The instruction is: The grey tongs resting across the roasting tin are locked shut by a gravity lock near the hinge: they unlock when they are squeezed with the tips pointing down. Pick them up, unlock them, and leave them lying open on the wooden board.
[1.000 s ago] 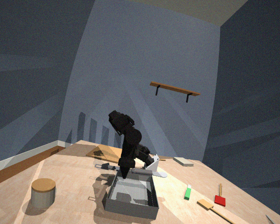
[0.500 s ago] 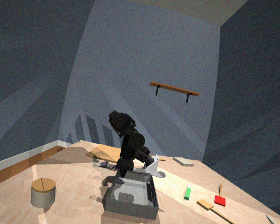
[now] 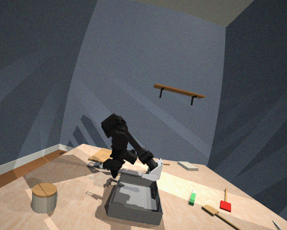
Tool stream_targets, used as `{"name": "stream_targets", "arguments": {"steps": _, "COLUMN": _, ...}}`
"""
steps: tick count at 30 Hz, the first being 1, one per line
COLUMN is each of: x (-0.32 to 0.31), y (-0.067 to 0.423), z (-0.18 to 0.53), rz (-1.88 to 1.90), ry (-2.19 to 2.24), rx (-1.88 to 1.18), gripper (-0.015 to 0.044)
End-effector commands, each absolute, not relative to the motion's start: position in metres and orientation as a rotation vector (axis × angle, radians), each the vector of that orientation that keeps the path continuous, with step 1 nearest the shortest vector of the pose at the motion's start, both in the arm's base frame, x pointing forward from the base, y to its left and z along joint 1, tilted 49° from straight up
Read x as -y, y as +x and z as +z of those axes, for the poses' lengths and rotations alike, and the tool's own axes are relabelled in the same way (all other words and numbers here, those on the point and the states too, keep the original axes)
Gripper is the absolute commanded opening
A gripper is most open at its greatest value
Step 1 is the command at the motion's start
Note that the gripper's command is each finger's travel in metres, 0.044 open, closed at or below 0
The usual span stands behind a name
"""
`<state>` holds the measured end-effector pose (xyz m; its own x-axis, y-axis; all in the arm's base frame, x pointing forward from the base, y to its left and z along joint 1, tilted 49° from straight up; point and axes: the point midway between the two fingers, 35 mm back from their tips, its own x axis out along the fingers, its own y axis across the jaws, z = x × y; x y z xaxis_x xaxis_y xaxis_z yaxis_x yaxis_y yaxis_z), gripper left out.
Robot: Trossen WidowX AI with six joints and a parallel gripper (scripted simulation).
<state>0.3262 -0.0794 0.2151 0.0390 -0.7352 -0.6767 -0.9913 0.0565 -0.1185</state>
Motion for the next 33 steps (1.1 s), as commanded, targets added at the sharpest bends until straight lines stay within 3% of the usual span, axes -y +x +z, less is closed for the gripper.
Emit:
{"name": "stream_targets", "arguments": {"steps": 1, "x": 0.094, "y": 0.311, "z": 0.233, "rz": 0.514, "ry": -1.681, "rx": -1.737, "gripper": -0.0150}}
{"name": "stream_targets", "arguments": {"steps": 33, "x": 0.167, "y": 0.137, "z": 0.345, "rz": 0.001, "ry": -1.331, "rx": -1.676, "gripper": -0.0150}}
